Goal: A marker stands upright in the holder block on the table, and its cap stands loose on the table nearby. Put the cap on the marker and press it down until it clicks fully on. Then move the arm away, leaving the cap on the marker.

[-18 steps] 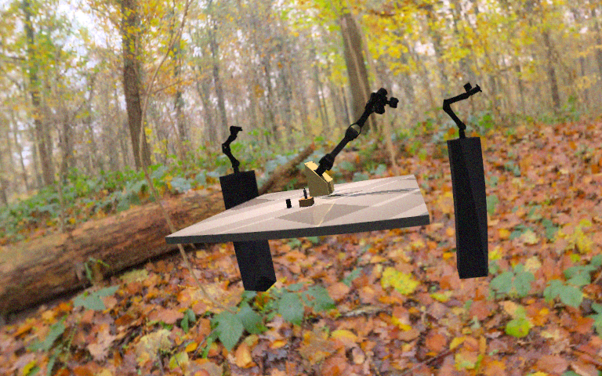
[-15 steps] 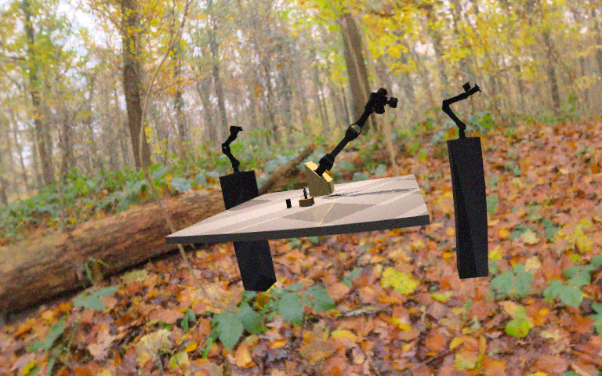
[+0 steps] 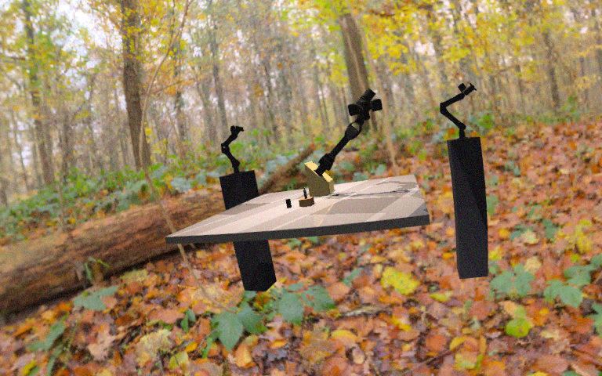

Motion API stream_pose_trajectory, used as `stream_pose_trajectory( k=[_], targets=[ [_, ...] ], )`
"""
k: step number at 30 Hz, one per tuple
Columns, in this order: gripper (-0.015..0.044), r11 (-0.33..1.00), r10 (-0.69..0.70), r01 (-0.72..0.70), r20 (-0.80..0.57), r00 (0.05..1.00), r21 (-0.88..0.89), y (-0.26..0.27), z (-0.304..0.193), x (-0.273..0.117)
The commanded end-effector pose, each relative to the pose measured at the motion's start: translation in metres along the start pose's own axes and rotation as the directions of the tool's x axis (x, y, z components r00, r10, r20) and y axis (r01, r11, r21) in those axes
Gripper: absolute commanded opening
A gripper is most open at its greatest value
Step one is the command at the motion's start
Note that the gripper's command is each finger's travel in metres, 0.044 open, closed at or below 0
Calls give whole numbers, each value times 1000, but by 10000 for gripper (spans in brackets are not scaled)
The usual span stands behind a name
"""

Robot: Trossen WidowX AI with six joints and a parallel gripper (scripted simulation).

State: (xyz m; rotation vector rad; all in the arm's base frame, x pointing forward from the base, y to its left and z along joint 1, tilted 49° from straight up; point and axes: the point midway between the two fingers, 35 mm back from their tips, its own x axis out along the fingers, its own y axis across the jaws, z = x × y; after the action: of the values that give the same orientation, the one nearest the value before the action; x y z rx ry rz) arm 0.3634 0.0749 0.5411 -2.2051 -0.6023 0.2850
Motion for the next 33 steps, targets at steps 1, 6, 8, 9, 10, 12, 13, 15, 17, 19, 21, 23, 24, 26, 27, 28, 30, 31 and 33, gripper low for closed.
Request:
stream_pose_trajectory(
  k=[1, 6, 8, 9, 10, 12, 13, 15, 17, 19, 21, 23, 24, 26, 27, 28, 30, 31, 33],
  targets=[
    [244, 994, 62, -65, 33, 997, 85, 32, 4, 15],
    [244, 950, 190, -211, 110, 976, 228, 99, 17, 40],
    [244, 917, 243, -276, 145, 959, 287, 129, 24, 48],
    [244, 898, 268, -308, 164, 949, 315, 144, 28, 51],
    [244, 878, 286, -335, 185, 940, 342, 157, 32, 54],
    [244, 833, 320, -388, 229, 919, 394, 182, 41, 60],
    [244, 804, 339, -419, 254, 906, 422, 198, 46, 63],
    [244, 728, 376, -487, 313, 872, 482, 232, 59, 67],
    [244, 642, 406, -550, 373, 835, 534, 265, 73, 70],
    [244, 545, 428, -608, 432, 794, 578, 297, 88, 69],
    [244, 440, 442, -657, 490, 751, 612, 328, 105, 67],
    [244, 323, 448, -700, 549, 706, 637, 358, 122, 63],
    [244, 258, 448, -719, 579, 681, 646, 374, 132, 59],
    [244, 125, 441, -747, 638, 631, 653, 402, 152, 51],
    [244, 57, 433, -757, 666, 607, 651, 416, 162, 47],
    [244, -11, 424, -763, 694, 582, 647, 429, 173, 41],
    [244, -148, 398, -765, 746, 534, 627, 453, 194, 30],
    [244, -215, 382, -761, 770, 511, 612, 464, 205, 24],
    [244, -351, 341, -743, 817, 465, 570, 485, 228, 10]
  ],
)
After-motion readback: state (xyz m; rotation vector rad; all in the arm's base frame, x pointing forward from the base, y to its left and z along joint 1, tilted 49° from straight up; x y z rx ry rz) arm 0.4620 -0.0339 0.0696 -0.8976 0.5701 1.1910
